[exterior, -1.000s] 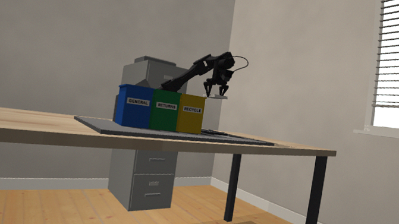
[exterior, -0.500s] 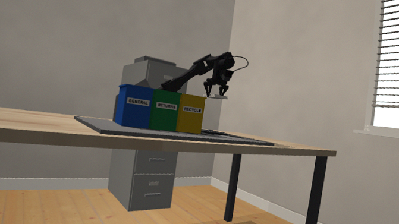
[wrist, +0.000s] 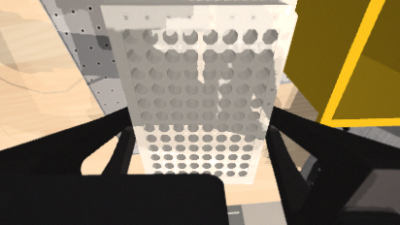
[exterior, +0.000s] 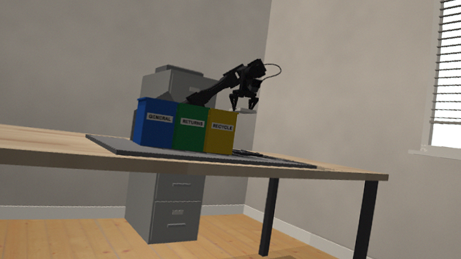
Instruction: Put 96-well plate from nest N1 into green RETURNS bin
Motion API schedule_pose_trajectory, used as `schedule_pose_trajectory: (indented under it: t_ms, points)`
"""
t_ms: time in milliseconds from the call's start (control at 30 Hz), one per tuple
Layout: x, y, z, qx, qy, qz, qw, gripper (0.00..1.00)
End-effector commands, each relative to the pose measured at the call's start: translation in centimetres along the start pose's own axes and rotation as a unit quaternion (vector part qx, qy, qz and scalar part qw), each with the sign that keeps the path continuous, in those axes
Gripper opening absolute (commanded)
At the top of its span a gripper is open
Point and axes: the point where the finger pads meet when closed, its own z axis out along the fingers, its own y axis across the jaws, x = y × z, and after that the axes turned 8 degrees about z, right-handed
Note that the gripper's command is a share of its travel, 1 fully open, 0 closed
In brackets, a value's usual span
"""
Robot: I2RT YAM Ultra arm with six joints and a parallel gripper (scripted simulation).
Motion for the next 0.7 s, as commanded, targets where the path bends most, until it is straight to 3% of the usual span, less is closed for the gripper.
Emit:
schedule_pose_trajectory:
  t_ms: [0,667]
  points:
    - [0.3,-1.5,-0.4,-0.002,0.009,-0.003,1.0,0.0]
    - [1.3,-6.0,-1.1,-0.001,0.002,-0.016,1.0,0.0]
